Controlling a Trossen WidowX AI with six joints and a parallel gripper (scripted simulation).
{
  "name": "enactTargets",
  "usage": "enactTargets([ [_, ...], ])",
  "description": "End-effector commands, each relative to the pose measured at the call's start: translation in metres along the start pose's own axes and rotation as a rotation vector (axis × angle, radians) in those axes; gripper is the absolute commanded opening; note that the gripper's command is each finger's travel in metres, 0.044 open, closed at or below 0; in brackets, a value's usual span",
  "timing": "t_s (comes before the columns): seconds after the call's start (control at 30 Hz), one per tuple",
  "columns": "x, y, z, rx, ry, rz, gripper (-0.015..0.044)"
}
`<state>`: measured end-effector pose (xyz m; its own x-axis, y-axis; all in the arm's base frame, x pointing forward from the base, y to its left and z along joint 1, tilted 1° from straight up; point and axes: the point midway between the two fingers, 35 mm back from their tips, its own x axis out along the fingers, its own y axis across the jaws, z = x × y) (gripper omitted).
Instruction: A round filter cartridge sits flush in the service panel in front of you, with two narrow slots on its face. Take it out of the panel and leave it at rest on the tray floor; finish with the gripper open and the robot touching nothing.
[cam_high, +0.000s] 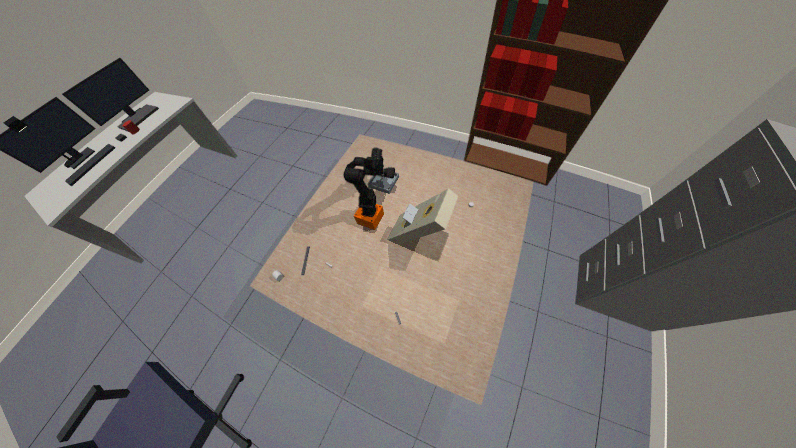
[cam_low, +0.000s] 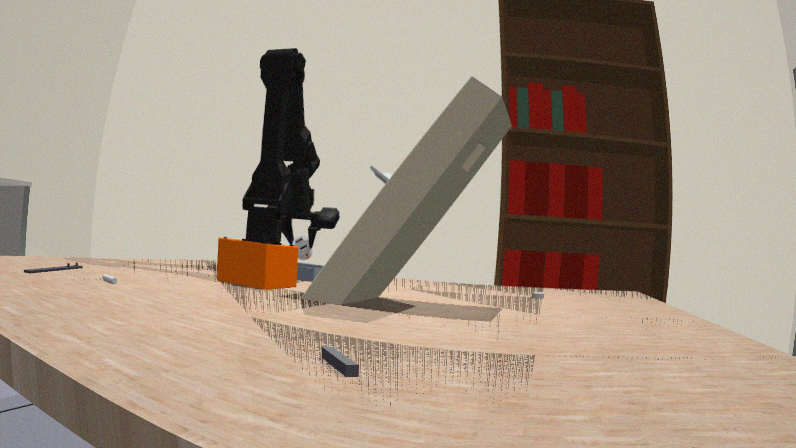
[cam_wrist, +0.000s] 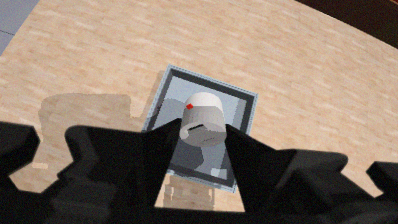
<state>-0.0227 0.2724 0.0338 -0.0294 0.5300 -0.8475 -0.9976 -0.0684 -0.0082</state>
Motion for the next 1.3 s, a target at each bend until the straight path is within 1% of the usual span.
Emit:
enactTargets([
  [0.0,0.015,-0.001,-0.011,0.004,-0.002,-0.004,0.0000],
  [0.2,0.023,-0.001,-0.019,0.004,-0.001,-0.004,0.0000],
  [0.77,0.020,0.000,-0.017,0.000,0.008,0.000,0.0440],
  [0.93,0.014,0.000,-0.012,0.000,0.008,0.000,0.0440],
  [1.1,-0.039,0.000,0.017,0.000,0.009,0.000,0.0440],
  [1.2,-0.041,0.000,0.018,0.000,0.009,0.000,0.0440],
  [1.23,-0.027,0.000,0.014,-0.003,0.003,0.001,0.0440],
  [1.27,-0.027,0.000,0.014,-0.003,0.003,0.001,0.0440],
])
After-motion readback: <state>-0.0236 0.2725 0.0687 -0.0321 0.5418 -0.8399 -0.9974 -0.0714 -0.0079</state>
